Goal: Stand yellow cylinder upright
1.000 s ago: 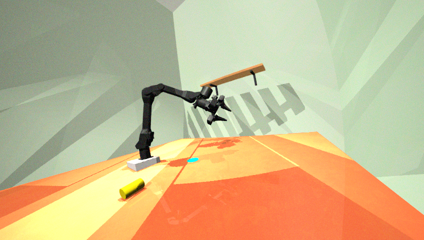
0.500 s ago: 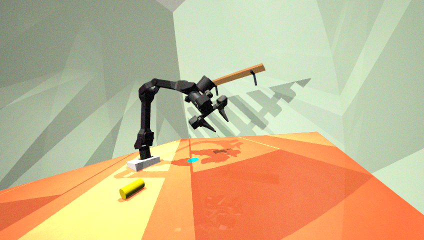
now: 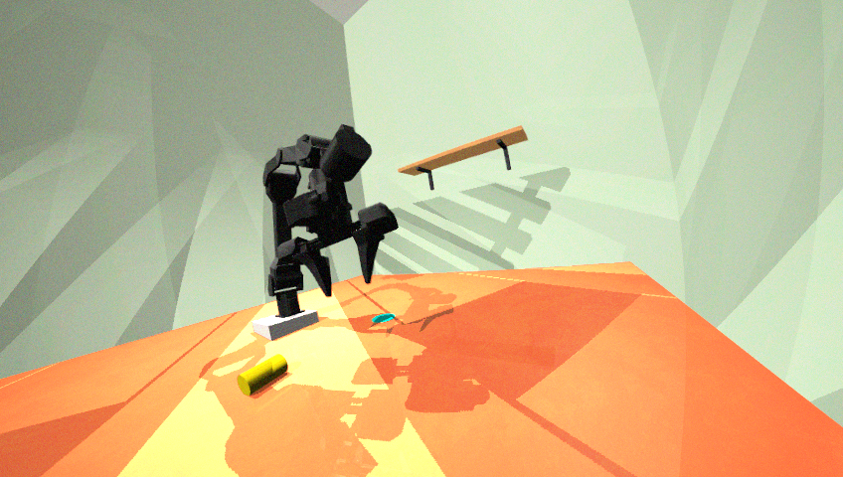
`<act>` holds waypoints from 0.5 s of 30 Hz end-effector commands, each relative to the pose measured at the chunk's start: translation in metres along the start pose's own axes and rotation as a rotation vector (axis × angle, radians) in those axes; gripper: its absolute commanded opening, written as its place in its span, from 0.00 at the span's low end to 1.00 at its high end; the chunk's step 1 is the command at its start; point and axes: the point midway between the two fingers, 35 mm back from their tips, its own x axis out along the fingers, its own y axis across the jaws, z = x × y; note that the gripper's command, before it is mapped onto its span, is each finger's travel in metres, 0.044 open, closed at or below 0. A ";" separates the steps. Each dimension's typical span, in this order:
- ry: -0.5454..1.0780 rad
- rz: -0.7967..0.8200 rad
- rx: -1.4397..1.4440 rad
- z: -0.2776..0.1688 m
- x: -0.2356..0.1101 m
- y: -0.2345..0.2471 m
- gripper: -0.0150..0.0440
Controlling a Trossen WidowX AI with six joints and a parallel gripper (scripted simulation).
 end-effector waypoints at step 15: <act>0.253 -0.243 0.228 0.061 -0.012 -0.157 0.78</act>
